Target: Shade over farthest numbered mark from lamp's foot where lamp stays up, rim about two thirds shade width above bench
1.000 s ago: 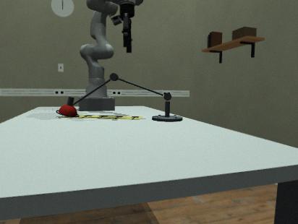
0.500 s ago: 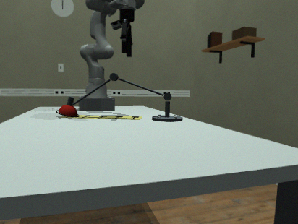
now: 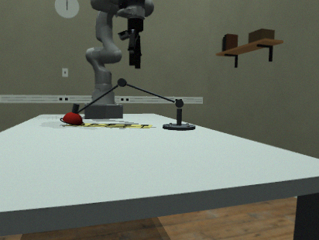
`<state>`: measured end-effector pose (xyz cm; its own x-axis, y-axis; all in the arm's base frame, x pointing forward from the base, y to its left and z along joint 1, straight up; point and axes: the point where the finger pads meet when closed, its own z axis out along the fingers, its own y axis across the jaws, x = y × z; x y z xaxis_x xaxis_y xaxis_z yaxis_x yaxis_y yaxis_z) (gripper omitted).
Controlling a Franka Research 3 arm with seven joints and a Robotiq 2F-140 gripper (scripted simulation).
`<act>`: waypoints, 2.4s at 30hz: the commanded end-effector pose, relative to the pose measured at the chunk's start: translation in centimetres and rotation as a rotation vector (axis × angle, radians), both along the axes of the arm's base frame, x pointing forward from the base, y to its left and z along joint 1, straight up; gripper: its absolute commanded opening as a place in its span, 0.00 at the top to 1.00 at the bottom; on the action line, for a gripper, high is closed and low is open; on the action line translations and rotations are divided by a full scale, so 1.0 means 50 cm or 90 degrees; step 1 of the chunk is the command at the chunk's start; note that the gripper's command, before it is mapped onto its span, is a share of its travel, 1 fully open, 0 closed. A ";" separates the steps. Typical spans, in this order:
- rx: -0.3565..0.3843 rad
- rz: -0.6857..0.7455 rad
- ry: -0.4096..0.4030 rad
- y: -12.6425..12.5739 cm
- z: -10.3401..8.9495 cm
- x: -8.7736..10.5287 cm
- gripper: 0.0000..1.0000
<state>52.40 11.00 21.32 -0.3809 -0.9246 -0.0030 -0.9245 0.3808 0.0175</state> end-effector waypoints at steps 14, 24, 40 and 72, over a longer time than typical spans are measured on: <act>0.000 -0.002 -0.002 0.001 -0.074 0.002 0.00; 0.000 -0.002 0.002 0.000 -0.126 -0.001 0.00; 0.001 0.001 0.007 0.001 -0.198 -0.008 0.00; -0.001 -0.002 -0.007 0.002 -0.216 0.008 0.90</act>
